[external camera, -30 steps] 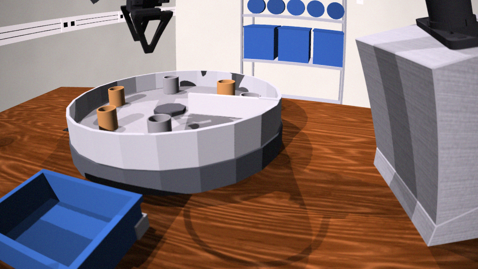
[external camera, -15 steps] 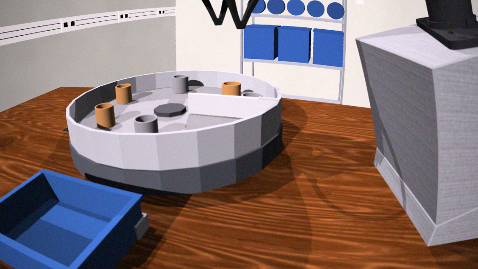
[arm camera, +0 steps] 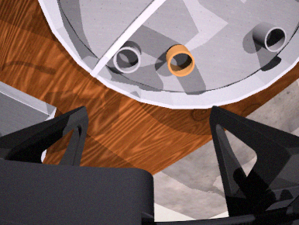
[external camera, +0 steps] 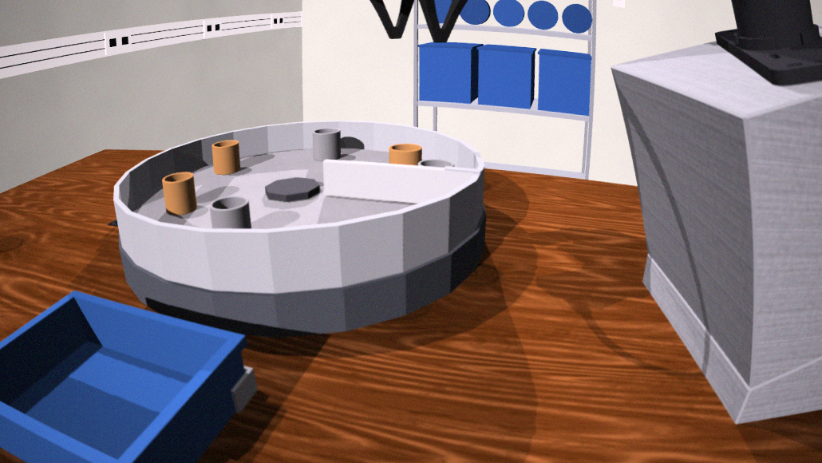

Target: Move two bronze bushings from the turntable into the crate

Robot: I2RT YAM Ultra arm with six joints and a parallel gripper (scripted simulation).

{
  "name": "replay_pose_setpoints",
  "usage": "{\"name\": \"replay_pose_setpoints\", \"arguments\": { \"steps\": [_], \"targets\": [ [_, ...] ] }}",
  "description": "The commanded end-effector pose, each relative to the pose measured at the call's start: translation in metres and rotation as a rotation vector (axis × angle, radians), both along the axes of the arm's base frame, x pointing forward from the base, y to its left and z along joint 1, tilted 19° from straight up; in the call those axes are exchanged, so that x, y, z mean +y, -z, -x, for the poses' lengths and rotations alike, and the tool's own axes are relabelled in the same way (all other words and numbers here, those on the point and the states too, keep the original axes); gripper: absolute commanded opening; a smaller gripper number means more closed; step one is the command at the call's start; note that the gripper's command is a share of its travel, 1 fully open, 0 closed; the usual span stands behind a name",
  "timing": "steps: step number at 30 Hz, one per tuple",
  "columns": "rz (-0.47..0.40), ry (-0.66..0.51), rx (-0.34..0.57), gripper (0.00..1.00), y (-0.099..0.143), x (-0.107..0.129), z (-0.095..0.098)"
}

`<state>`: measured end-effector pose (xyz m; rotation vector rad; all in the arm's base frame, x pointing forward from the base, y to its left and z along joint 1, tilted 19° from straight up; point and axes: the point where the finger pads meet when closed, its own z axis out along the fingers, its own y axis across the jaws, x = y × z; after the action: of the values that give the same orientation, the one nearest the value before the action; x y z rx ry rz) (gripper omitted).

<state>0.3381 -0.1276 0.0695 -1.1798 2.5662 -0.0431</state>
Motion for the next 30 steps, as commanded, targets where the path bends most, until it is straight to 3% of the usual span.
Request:
{"name": "replay_pose_setpoints", "arguments": {
  "steps": [1, 7, 8, 30],
  "targets": [
    [0.015, -0.015, -0.057, 1.0, -0.0185, -0.003, -0.0086],
    [0.015, -0.015, -0.057, 1.0, -0.0185, -0.003, -0.0086],
    [0.015, -0.015, -0.057, 0.11, -0.0185, -0.003, -0.0086],
    [0.015, -0.015, -0.057, 0.11, -0.0185, -0.003, -0.0086]
  ]
}}
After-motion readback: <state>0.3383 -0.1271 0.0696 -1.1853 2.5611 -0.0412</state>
